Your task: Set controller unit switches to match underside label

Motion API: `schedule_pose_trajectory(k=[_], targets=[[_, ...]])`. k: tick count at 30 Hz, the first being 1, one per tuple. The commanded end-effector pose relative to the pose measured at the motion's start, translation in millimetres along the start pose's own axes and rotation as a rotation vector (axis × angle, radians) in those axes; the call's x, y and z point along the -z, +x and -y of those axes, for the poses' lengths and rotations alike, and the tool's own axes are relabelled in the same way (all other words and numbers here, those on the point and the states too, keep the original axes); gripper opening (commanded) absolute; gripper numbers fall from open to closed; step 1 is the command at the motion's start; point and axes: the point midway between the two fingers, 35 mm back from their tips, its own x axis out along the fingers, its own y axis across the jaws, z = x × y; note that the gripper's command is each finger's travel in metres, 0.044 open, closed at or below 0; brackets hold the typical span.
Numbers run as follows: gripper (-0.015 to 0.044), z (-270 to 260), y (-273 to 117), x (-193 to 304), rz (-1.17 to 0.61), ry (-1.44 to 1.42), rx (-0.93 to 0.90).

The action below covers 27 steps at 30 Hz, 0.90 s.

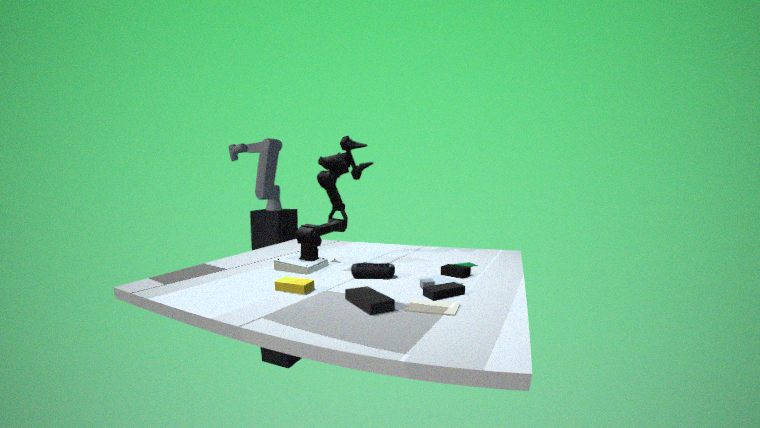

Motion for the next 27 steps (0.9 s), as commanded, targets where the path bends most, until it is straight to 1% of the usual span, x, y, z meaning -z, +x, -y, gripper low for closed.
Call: schedule_pose_trajectory(k=[1,4,5,13,15,23,27], targets=[[0.0374,0,0,0,0.000,0.000,0.000],[0.0295,-2,0,0,-0.003,0.019,-0.002],[0.0269,-7,-1,0,-0.012,0.075,-0.006],[0.0059,-88,-6,-22,-0.140,0.960,-0.047],[0.0006,-107,-6,-38,-0.176,1.071,-0.066],[0.0000,-149,3,-74,-0.222,1.674,-0.076],[0.0000,-171,13,-108,-0.247,2.082,-0.099]])
